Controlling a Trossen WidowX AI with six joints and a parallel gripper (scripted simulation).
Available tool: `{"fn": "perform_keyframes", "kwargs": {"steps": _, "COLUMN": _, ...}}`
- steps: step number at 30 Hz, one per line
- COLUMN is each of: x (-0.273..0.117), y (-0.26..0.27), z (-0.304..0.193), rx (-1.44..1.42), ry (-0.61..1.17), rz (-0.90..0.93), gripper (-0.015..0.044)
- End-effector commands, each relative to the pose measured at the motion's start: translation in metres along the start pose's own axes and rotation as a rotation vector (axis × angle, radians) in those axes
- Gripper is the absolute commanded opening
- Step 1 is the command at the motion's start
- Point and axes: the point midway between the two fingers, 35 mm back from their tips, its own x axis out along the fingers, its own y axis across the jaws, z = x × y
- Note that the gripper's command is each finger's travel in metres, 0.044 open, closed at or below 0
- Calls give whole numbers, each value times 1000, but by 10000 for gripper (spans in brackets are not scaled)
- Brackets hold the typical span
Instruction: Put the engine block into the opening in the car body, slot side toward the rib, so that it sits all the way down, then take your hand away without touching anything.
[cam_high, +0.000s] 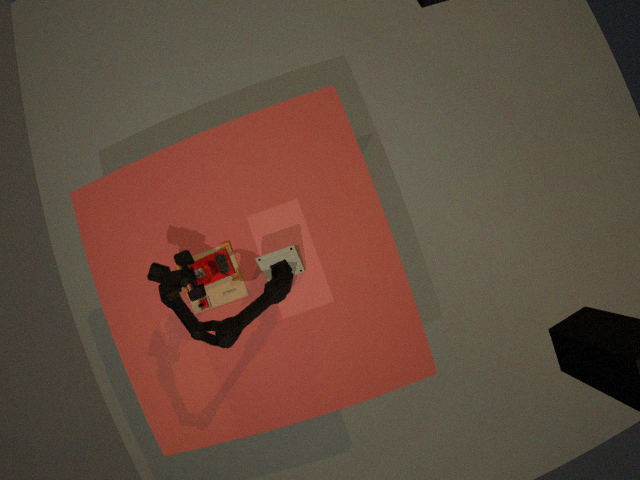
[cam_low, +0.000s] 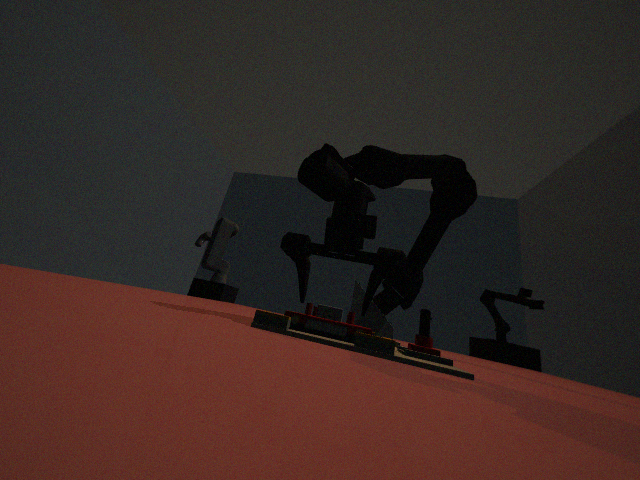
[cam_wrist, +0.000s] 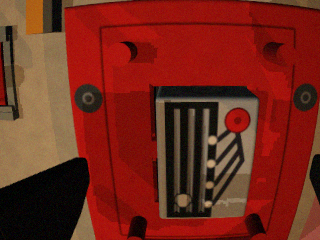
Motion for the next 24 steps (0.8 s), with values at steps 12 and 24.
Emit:
{"fn": "perform_keyframes", "kwargs": {"steps": 12, "x": -15, "y": 0, "z": 3, "rx": 5, "ry": -3, "rz": 0, "gripper": 387}}
{"fn": "perform_keyframes", "kwargs": {"steps": 24, "x": -15, "y": 0, "z": 3, "rx": 5, "ry": -3, "rz": 0, "gripper": 72}}
